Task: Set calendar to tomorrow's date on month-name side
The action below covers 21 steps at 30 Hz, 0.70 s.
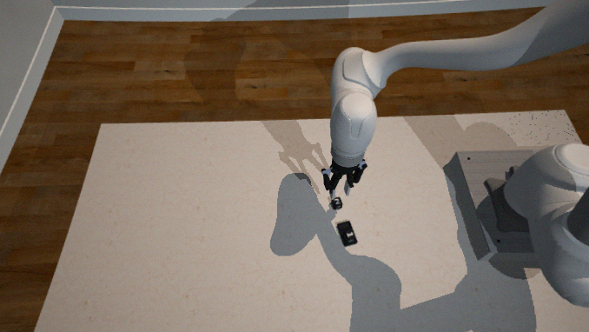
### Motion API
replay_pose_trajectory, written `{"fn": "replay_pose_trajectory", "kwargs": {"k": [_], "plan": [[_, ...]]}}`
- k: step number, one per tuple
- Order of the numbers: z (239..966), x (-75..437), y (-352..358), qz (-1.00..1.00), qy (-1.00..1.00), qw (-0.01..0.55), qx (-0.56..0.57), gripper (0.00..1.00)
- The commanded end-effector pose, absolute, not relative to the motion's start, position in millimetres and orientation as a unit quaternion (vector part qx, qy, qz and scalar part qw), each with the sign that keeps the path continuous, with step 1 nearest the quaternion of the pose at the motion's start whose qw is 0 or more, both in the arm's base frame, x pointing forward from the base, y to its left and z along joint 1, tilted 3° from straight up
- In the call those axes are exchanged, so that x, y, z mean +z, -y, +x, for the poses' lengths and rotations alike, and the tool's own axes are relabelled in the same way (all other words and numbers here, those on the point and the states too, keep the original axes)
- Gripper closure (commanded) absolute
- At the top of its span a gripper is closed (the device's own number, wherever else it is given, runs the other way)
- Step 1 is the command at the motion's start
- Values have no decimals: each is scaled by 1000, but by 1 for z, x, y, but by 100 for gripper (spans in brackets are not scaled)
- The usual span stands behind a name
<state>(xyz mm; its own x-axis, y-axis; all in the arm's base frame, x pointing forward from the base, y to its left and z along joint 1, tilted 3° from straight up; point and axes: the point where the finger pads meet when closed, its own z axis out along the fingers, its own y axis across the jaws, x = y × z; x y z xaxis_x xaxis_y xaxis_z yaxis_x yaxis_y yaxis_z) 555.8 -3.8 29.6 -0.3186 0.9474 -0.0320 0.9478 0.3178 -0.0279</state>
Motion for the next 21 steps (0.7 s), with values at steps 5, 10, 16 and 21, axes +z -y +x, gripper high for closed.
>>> {"fn": "replay_pose_trajectory", "kwargs": {"k": [5, 10, 16, 21], "plan": [[556, 17, 5, 583, -812, 7, -22, 72], [556, 9, 5, 583, -812, 7, -22, 72], [556, 1, 6, 583, -812, 7, -22, 72], [556, -4, 6, 583, -812, 7, -22, 72]]}}
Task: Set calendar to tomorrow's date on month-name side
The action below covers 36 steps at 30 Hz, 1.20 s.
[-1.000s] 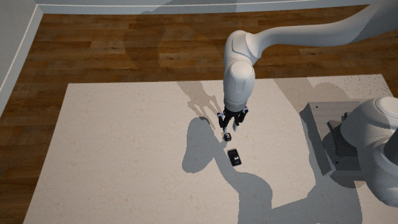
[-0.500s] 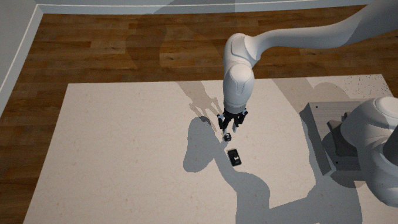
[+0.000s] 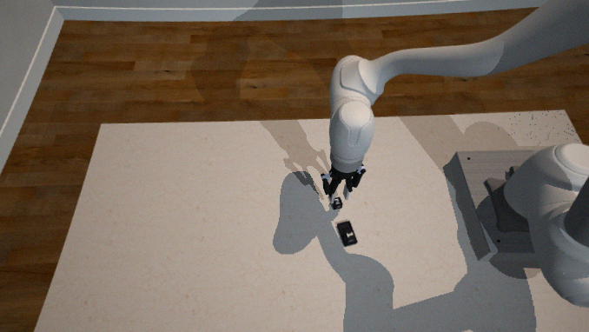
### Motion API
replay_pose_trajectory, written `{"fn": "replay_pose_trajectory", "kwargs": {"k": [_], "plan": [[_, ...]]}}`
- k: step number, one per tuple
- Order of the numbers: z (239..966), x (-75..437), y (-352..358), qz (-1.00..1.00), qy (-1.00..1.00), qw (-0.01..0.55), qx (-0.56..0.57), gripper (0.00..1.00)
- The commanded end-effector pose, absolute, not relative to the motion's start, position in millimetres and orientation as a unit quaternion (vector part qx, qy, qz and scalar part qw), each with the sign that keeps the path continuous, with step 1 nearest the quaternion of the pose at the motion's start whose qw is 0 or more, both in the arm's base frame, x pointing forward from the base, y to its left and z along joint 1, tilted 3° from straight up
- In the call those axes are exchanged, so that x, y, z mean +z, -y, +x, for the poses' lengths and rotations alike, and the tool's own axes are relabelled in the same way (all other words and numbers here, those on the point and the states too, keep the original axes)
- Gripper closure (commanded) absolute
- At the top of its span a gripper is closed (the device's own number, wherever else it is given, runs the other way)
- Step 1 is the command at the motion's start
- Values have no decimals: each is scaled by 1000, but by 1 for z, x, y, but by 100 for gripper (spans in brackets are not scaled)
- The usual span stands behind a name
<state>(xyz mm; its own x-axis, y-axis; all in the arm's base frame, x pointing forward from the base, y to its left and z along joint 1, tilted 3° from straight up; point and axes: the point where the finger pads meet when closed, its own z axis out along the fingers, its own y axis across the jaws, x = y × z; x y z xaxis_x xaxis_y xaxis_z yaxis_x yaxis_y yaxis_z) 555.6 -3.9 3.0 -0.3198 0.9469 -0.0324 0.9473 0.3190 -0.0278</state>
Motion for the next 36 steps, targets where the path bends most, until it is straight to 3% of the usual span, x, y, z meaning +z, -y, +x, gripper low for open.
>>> {"fn": "replay_pose_trajectory", "kwargs": {"k": [1, 36], "plan": [[556, -6, 6, 583, -812, 7, -22, 72], [556, -16, 6, 583, -812, 7, -22, 72]]}}
